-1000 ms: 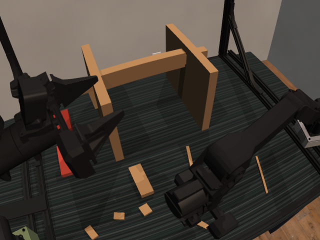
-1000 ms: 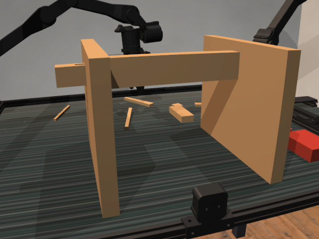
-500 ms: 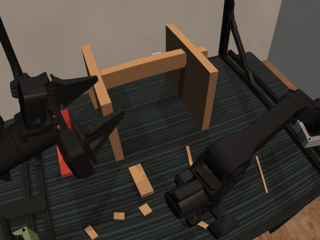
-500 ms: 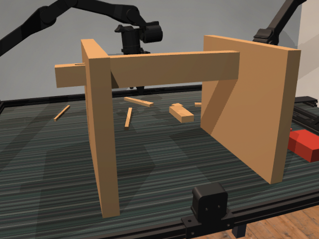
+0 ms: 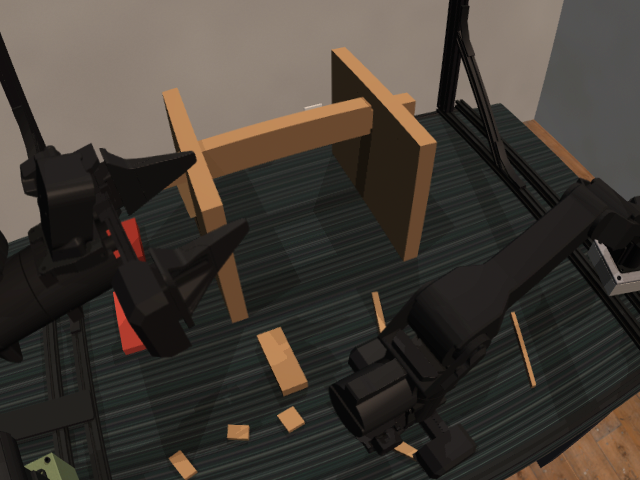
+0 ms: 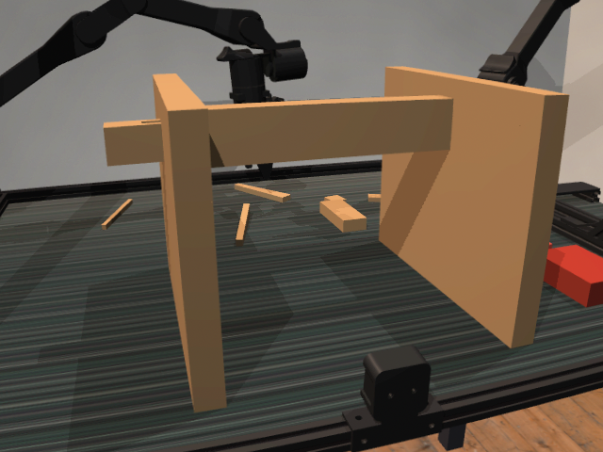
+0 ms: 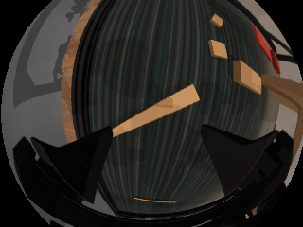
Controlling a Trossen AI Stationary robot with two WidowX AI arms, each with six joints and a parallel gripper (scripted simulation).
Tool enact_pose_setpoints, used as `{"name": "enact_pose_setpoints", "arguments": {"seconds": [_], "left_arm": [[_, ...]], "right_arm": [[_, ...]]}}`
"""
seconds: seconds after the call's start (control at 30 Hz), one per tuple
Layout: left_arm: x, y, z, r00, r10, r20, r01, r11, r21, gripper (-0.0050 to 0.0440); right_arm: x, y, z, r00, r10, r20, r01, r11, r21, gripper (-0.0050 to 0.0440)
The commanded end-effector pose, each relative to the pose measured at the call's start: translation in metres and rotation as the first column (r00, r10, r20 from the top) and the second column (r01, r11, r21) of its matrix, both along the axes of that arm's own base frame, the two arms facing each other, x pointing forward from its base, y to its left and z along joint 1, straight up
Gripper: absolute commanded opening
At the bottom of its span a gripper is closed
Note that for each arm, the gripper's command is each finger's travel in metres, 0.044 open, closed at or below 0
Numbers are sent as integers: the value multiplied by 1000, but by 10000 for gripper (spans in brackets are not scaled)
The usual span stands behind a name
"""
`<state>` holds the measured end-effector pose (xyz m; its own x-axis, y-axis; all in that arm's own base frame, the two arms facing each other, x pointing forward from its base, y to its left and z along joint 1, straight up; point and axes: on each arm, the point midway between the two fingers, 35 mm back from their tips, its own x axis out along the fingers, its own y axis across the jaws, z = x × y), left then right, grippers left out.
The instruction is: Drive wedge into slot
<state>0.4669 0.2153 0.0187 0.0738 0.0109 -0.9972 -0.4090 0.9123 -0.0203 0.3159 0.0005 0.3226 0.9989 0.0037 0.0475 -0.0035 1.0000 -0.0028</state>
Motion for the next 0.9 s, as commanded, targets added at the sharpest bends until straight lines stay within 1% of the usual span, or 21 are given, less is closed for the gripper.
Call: {"name": "enact_pose_setpoints", "arguments": {"seconds": [0.0, 0.07, 0.17, 0.2, 0.27, 0.3, 0.33, 0.4, 0.47, 0.53, 0.63, 0.7, 0.77, 0.87], "left_arm": [[0, 1, 0, 1000, -5, -1, 5, 1000, 3, 440], [0, 1, 0, 1000, -5, -1, 5, 1000, 3, 440], [2, 0, 0, 999, -37, 5, 37, 999, 1, 368], [3, -1, 0, 997, -74, 13, 74, 997, 0, 344], [8, -3, -1, 980, -194, 38, 195, 981, -2, 296], [12, -5, -1, 960, -274, 55, 275, 962, 1, 272], [15, -7, -1, 929, -362, 76, 363, 932, 8, 265], [22, -10, -2, 867, -486, 112, 486, 873, 23, 265], [28, -13, -2, 789, -599, 138, 599, 800, 49, 265], [28, -13, -2, 789, -599, 138, 599, 800, 49, 265], [36, -17, -1, 605, -778, 167, 772, 625, 114, 265], [40, -19, -1, 521, -835, 175, 825, 546, 145, 265], [42, -20, -1, 487, -855, 177, 843, 513, 158, 265], [42, -20, -1, 484, -857, 178, 845, 510, 159, 265]], "right_arm": [[0, 0, 0, 1000, -4, 2, 4, 1000, 3, 440], [0, 0, 0, 1000, -4, 2, 4, 1000, 3, 440], [0, 0, 0, 1000, -4, 2, 4, 1000, 3, 440], [0, 0, 0, 1000, -4, 2, 4, 1000, 3, 440], [0, 0, 0, 1000, -4, 2, 4, 1000, 3, 440], [0, 0, 0, 1000, -4, 2, 4, 1000, 3, 440], [0, 0, 0, 1000, -4, 2, 4, 1000, 3, 440], [0, 0, 0, 1000, -4, 2, 4, 1000, 3, 440], [0, 0, 0, 1000, -4, 2, 4, 1000, 3, 440], [0, 0, 0, 1000, -4, 2, 4, 1000, 3, 440], [0, 0, 0, 1000, -4, 2, 4, 1000, 3, 440], [0, 0, 0, 1000, -4, 2, 4, 1000, 3, 440], [0, 0, 0, 1000, -4, 2, 4, 1000, 3, 440], [0, 0, 0, 1000, -4, 2, 4, 1000, 3, 440]]}}
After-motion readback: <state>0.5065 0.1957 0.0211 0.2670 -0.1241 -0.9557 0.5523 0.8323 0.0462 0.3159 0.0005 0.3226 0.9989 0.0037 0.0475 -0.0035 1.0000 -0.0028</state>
